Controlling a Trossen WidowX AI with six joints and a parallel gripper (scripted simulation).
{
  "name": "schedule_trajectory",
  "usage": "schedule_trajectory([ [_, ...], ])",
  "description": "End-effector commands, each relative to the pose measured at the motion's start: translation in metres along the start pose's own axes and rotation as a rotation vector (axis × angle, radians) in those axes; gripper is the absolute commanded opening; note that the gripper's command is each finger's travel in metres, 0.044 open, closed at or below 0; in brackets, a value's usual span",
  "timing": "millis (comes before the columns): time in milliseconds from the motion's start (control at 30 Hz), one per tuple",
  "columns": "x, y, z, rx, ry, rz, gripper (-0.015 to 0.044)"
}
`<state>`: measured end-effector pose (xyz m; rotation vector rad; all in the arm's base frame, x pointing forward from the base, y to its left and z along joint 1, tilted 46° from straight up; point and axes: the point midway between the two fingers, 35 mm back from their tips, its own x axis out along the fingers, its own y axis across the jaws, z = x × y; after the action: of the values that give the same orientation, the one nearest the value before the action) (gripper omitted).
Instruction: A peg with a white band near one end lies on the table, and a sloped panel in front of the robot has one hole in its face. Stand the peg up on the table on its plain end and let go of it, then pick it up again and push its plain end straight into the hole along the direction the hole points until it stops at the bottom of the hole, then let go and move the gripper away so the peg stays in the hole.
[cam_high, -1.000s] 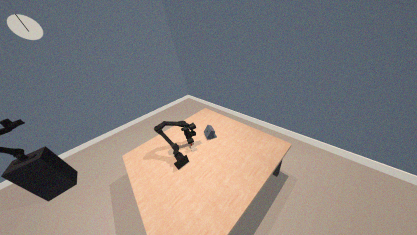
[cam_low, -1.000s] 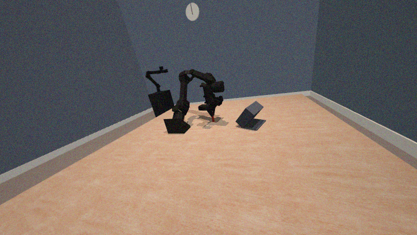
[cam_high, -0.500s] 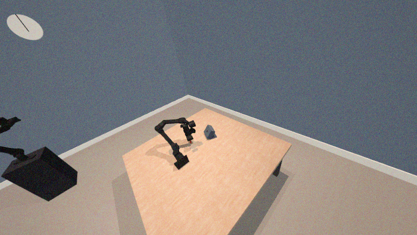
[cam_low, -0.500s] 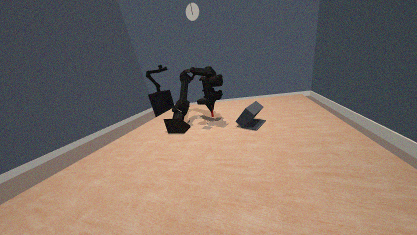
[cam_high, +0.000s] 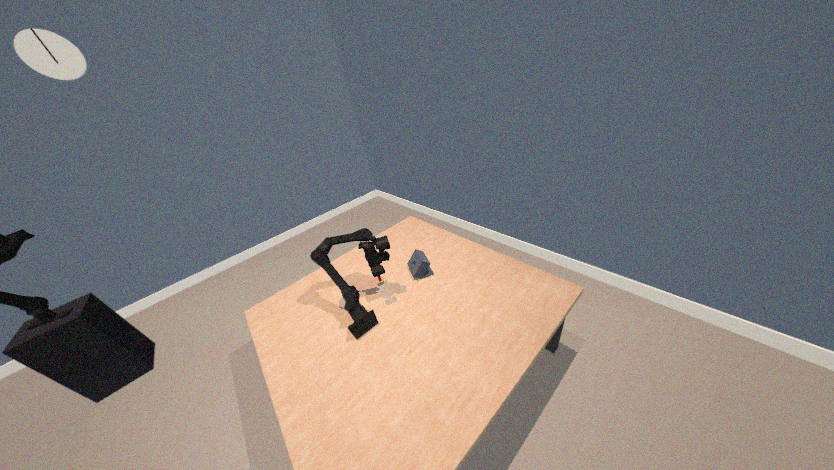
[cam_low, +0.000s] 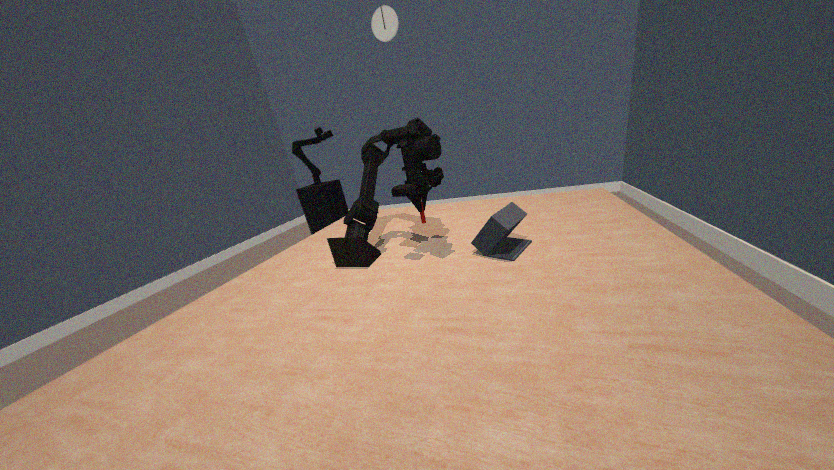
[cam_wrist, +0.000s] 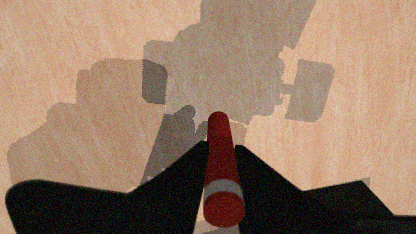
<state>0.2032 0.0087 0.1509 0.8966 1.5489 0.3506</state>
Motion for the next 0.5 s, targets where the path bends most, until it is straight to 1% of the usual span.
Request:
schedule_trajectory([
  [0, -0.002, -0.001, 0.002, -0.029, -0.015, -0.019, 0.0000],
  [467, 0.003, -0.007, 0.014, -0.162, -0.097, -0.101, 0.0000],
])
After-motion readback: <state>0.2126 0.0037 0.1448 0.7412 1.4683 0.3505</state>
